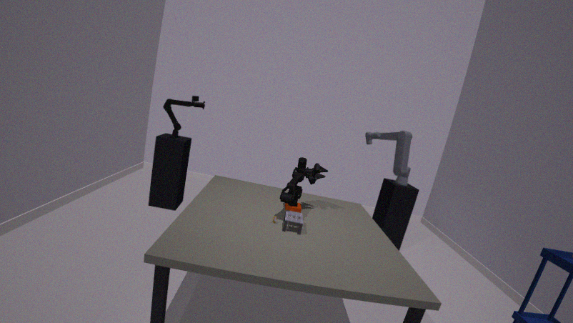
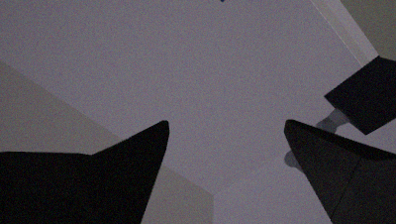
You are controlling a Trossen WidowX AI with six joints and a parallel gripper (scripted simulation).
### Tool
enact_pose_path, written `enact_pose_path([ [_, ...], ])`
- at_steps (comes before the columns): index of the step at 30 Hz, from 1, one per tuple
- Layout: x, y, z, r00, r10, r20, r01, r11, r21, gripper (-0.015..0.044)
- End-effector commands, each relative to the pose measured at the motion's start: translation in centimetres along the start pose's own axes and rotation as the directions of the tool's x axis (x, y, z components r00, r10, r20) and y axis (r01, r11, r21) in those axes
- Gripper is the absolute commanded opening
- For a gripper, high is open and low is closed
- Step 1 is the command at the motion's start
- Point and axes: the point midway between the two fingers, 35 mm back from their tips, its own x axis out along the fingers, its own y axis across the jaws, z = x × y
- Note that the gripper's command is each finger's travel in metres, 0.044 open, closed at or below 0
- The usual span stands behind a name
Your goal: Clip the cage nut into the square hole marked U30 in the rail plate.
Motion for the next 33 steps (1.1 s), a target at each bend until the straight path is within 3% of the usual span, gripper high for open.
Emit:
enact_pose_path([
  [1, 0.1, 0.1, 0.0, 1.000, 0.003, 0.004, -0.003, 1.000, -0.008, 0.0426],
  [9, 2.7, 2.9, 1.3, 0.975, 0.126, 0.183, -0.055, 0.934, -0.353, 0.0440],
  [18, 5.7, 6.5, 5.0, 0.865, 0.225, 0.448, 0.115, 0.780, -0.615, 0.0440],
  [25, 6.7, 10.1, 9.8, 0.696, 0.267, 0.667, 0.352, 0.683, -0.641, 0.0440],
  [33, 5.1, 14.5, 16.4, 0.421, 0.250, 0.872, 0.602, 0.643, -0.474, 0.0440],
])
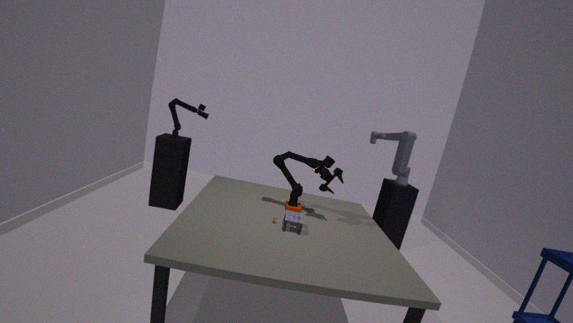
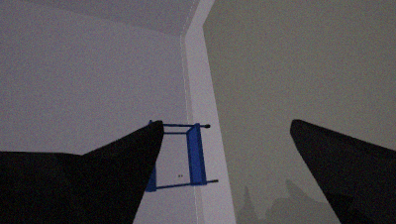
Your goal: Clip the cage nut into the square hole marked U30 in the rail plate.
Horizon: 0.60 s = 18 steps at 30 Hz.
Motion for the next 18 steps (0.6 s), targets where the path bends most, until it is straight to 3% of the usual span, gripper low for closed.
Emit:
enact_pose_path([
  [1, 2.4, -1.2, 2.9, 0.987, -0.133, 0.086, 0.138, 0.989, -0.053, 0.0440],
  [10, 6.1, -5.6, 11.5, 0.856, -0.464, 0.228, 0.483, 0.875, -0.032, 0.0440],
  [18, 6.1, -11.2, 19.7, 0.661, -0.719, 0.215, 0.714, 0.691, 0.116, 0.0440],
])
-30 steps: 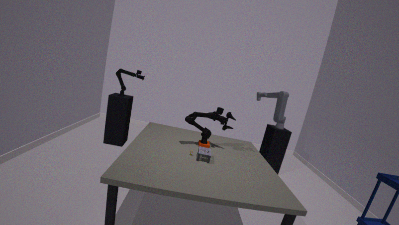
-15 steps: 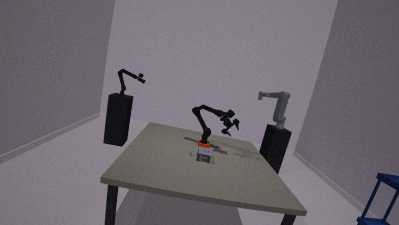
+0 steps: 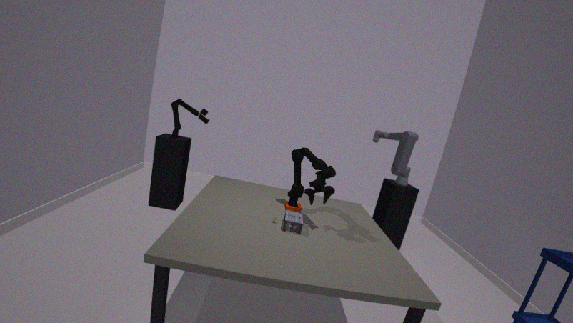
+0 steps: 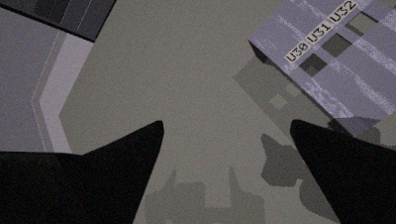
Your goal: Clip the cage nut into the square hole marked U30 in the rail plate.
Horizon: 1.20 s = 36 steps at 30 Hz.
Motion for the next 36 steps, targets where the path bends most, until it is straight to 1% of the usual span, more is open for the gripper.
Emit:
enact_pose_path([
  [1, 2.3, -2.4, 3.3, 0.989, -0.142, -0.027, 0.144, 0.988, 0.058, 0.0440],
  [5, 4.2, -5.7, 6.8, 0.960, -0.269, -0.082, 0.279, 0.947, 0.157, 0.0440],
  [8, 5.0, -7.9, 8.6, 0.935, -0.332, -0.128, 0.352, 0.914, 0.200, 0.0440],
  [12, 6.1, -11.9, 11.4, 0.883, -0.411, -0.227, 0.461, 0.850, 0.254, 0.0440],
  [17, 6.6, -17.4, 14.2, 0.817, -0.445, -0.367, 0.561, 0.761, 0.325, 0.0440],
  [22, 6.6, -18.1, 14.5, 0.808, -0.444, -0.386, 0.572, 0.749, 0.335, 0.0440],
  [34, 6.6, -18.1, 14.5, 0.808, -0.444, -0.386, 0.572, 0.749, 0.335, 0.0125],
  [36, 6.6, -18.1, 14.5, 0.808, -0.444, -0.386, 0.572, 0.749, 0.335, 0.0120],
])
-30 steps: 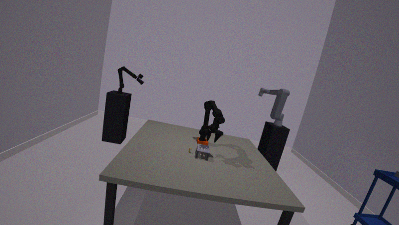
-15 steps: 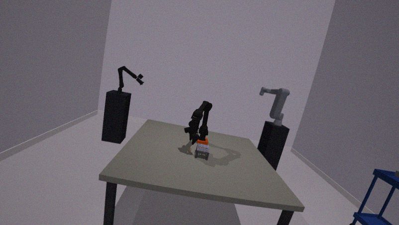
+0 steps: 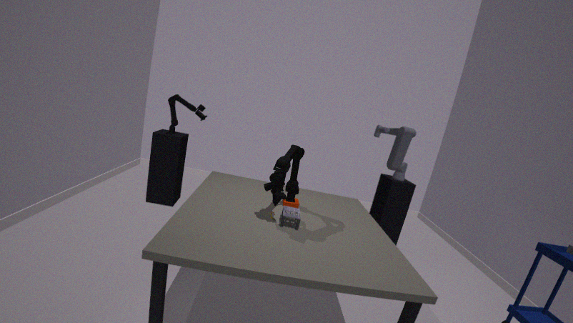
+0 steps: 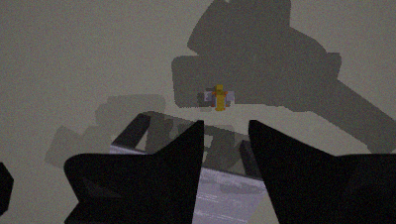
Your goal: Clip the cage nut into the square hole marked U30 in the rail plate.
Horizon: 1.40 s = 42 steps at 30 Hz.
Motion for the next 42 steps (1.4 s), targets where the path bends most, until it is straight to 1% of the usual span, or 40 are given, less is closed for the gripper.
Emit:
enact_pose_path([
  [1, 0.0, 0.0, -0.1, 1.000, 0.001, -0.005, -0.001, 1.000, -0.003, 0.0120],
  [7, 0.1, 0.0, -0.1, 1.000, 0.001, -0.005, -0.001, 1.000, -0.003, 0.0120],
  [13, 3.4, 0.0, -0.1, 1.000, 0.001, -0.005, -0.001, 1.000, -0.003, 0.0120],
  [20, 3.8, 0.0, -0.1, 1.000, 0.001, -0.005, -0.001, 1.000, -0.003, 0.0120],
  [32, 5.6, 0.0, -0.1, 1.000, 0.000, -0.005, 0.000, 1.000, -0.003, 0.0120],
  [42, 5.9, 0.0, -0.1, 1.000, 0.000, -0.005, 0.000, 1.000, -0.003, 0.0120],
])
